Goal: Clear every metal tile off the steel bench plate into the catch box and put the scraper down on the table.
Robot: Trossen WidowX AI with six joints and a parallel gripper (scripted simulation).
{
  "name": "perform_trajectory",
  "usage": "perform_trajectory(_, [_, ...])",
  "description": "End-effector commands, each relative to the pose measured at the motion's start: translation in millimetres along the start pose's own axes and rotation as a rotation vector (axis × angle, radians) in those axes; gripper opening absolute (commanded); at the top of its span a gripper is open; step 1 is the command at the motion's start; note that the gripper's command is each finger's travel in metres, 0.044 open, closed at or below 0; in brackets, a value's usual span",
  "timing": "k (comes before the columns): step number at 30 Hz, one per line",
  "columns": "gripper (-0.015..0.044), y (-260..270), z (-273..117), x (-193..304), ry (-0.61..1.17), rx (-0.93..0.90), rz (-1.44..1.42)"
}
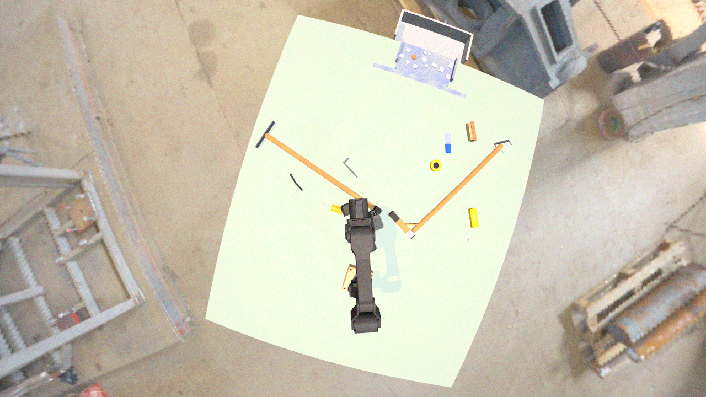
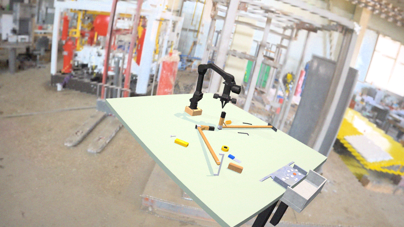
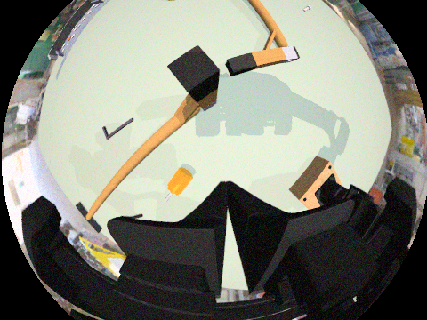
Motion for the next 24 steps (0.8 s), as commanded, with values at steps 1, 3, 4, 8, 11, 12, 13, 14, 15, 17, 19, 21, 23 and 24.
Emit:
perform_trajectory(1, [0.0, -2, -3, -11, -0.004, 0.002, -0.035])
perform_trajectory(3, [0.0, -3, -4, -18, -0.004, 0.003, -0.055])
perform_trajectory(4, [0.0, -4, -5, -21, -0.004, 0.003, -0.066])
perform_trajectory(8, [0.0, -7, -8, -34, -0.005, 0.003, -0.107])
perform_trajectory(11, [0.0, -11, -10, -43, -0.005, 0.003, -0.138])
perform_trajectory(12, [0.0, -12, -11, -46, -0.006, 0.003, -0.148])
perform_trajectory(13, [0.0, -13, -12, -50, -0.006, 0.004, -0.158])
perform_trajectory(14, [0.0, -14, -12, -53, -0.006, 0.004, -0.169])
perform_trajectory(15, [0.0, -15, -13, -56, -0.006, 0.004, -0.179])
perform_trajectory(17, [0.0, -18, -15, -62, -0.007, 0.004, -0.2])
perform_trajectory(19, [0.0, -21, -16, -68, -0.007, 0.004, -0.22])
perform_trajectory(21, [0.0, -24, -18, -74, -0.007, 0.005, -0.241])
perform_trajectory(23, [0.0, -27, -19, -80, -0.008, 0.005, -0.261])
perform_trajectory(24, [0.0, -29, -20, -83, -0.008, 0.005, -0.272])
Point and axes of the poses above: the point midway between the two fingers, 35 mm back from their tips, its own z axis out along the fingers, its own y axis across the jaws, x = y × z, the point moved 3 cm from there along -z, back along the fingers, and after that the axes turned 1 degree about z, right-handed, at the moved point
